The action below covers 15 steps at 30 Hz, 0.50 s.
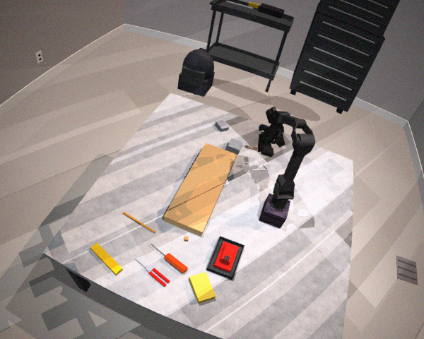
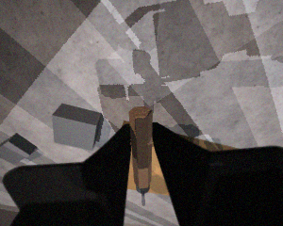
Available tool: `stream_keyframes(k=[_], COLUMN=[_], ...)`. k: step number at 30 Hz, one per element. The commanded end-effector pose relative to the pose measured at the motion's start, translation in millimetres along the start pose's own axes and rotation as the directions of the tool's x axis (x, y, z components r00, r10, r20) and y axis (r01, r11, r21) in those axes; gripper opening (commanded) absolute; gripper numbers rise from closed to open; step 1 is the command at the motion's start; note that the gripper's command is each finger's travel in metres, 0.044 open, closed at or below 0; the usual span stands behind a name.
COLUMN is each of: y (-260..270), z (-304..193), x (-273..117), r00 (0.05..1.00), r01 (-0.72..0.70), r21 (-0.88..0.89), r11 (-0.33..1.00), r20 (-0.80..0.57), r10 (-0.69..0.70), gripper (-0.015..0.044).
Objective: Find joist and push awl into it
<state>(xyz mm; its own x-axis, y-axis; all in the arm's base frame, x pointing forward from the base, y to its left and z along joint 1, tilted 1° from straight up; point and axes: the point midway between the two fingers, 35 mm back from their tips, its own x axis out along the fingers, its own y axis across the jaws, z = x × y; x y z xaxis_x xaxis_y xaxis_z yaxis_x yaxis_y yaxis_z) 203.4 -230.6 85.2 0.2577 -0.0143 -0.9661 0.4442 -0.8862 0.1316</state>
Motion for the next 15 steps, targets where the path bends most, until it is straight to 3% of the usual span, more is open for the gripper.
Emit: stream_keyframes(k=[1,15], y=[6,23], z=[-8,-34], x=[-2,-11], r00=[0.997,0.955], r01=[-0.049,-0.278], r21=[-0.140,-0.586], r11=[0.989,0.761], r20=[-0.059,-0.254], r10=[0.041,0.153], gripper=[0.0000,0.0000])
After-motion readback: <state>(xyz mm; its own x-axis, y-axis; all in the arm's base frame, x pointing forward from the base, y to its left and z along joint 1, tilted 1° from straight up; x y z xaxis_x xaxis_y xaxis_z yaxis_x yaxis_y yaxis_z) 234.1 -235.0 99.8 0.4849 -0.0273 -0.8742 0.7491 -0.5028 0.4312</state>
